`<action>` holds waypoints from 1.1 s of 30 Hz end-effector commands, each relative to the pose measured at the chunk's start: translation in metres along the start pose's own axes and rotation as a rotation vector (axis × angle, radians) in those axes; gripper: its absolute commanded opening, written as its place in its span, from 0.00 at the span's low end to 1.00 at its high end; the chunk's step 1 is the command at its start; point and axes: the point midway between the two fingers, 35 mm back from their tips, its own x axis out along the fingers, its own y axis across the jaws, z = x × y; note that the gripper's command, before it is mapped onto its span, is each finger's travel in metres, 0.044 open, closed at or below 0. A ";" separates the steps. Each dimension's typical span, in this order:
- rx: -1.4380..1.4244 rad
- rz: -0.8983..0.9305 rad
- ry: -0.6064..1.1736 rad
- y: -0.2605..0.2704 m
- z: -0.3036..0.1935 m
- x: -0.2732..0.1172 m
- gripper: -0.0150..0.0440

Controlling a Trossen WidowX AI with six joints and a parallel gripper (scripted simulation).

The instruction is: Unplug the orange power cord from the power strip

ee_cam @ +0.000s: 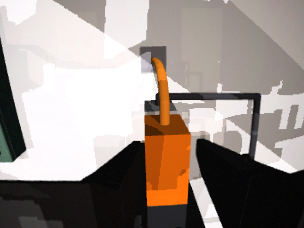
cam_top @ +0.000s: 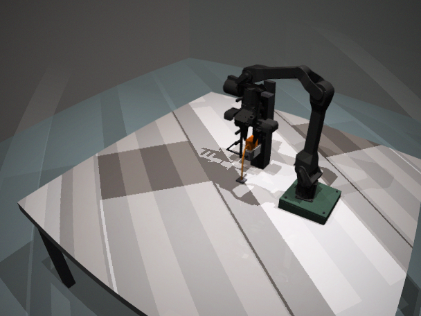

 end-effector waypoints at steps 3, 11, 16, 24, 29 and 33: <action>0.000 0.000 0.000 0.000 0.000 0.000 0.39; 0.000 0.000 0.000 0.000 0.000 0.000 0.30; 0.000 0.000 0.000 0.000 0.003 0.000 0.25; -0.001 0.001 -0.002 -0.002 0.015 0.000 0.25; -0.001 0.002 -0.002 -0.002 0.024 0.000 0.25; -0.002 0.002 -0.003 -0.002 0.030 0.000 0.25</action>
